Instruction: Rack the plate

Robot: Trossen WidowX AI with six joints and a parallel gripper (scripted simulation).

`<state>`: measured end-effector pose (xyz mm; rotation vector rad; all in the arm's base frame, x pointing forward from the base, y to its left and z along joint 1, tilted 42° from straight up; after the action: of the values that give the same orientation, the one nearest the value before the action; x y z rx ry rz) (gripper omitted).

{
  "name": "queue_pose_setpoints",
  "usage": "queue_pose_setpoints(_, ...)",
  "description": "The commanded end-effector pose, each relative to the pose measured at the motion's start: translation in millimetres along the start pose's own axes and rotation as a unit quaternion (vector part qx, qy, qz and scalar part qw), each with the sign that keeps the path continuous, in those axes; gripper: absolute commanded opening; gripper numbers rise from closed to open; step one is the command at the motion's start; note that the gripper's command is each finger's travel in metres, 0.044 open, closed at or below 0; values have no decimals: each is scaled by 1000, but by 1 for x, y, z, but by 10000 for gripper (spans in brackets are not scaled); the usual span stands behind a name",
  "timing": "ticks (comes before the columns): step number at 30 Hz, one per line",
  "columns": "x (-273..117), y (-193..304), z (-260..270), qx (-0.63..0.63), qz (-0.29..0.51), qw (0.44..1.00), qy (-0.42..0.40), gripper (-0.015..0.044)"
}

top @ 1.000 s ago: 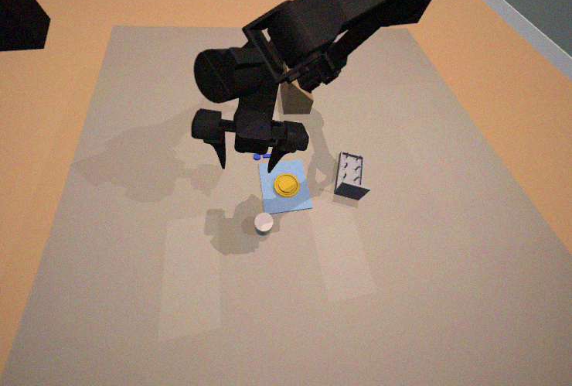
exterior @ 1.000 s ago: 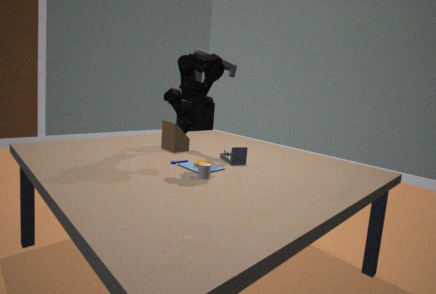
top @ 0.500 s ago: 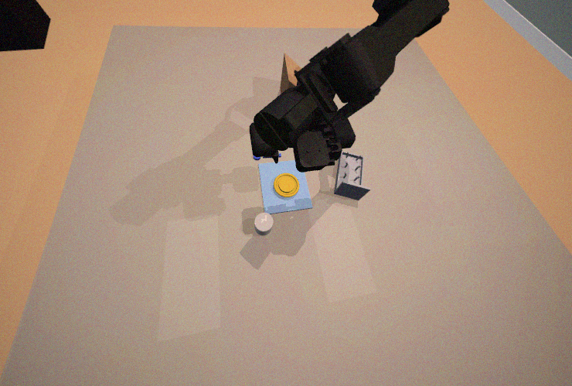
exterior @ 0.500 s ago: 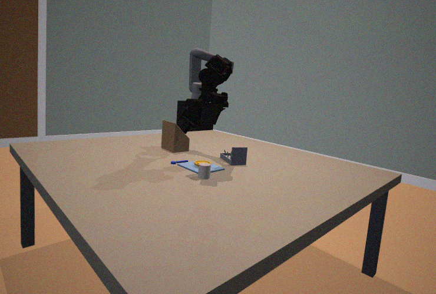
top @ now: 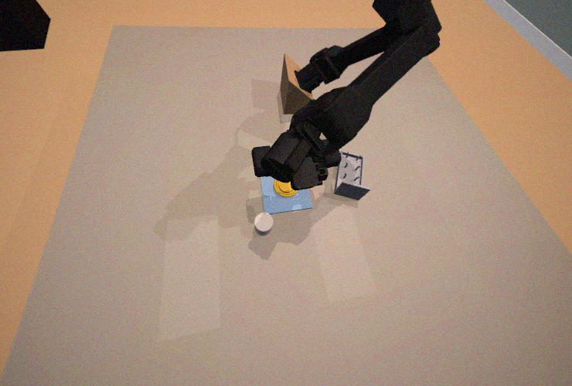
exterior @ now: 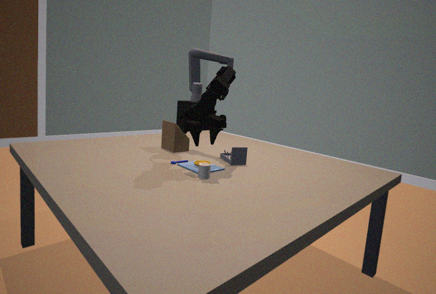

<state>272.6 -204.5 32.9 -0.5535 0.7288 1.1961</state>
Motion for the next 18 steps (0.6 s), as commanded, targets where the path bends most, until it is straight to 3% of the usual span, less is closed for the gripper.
queue_pose_setpoints(1,27,5,0,3,-1,1000,-4,400)
queue_pose_setpoints(18,48,3,-1,3,-1,1000,-4,400)
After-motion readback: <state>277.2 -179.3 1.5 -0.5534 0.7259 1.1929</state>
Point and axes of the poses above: the point midway between the two fingers, 35 mm back from their tips, its own x axis out along the fingers, its own z axis across the jaws, y = z × x, the point moved 7 cm from there along -x, back along the fingers, and after that the axes turned 7 degrees about x, right-handed, at the moved point
